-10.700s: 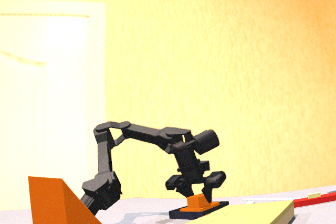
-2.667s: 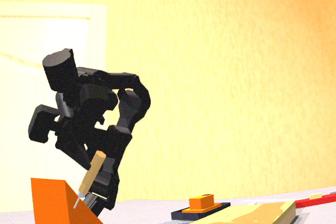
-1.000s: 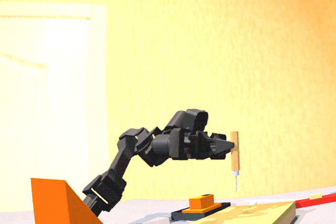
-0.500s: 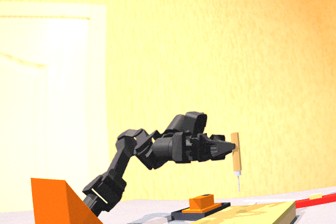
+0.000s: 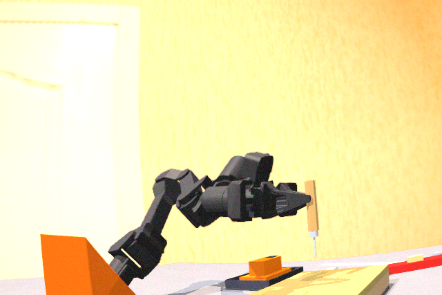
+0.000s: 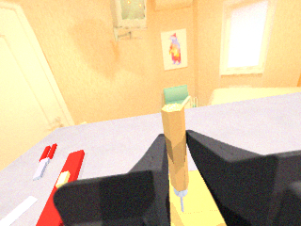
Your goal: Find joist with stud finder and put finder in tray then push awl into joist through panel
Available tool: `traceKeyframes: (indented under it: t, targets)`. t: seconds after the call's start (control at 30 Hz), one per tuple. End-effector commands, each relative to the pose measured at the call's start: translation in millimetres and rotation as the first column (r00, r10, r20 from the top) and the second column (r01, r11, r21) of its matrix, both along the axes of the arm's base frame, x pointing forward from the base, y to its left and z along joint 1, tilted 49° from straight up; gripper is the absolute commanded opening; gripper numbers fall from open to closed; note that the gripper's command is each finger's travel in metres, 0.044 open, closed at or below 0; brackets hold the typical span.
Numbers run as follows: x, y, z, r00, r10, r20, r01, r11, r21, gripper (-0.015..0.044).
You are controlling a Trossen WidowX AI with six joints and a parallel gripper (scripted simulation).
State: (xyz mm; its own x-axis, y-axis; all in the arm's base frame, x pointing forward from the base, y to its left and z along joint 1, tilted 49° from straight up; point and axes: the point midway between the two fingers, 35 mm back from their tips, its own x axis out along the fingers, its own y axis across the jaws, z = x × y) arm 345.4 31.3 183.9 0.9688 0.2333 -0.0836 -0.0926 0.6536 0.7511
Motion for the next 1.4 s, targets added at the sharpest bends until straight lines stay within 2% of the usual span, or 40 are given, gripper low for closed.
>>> traceKeyframes:
  t: [0.0, 1.37]
  targets:
    - [-1, 1, -4, 1.000, -0.008, -0.003, 0.008, 1.000, 0.003, 0.0000]
    - [-5, 23, -23, 1.000, -0.008, -0.003, 0.008, 1.000, 0.005, 0.0000]
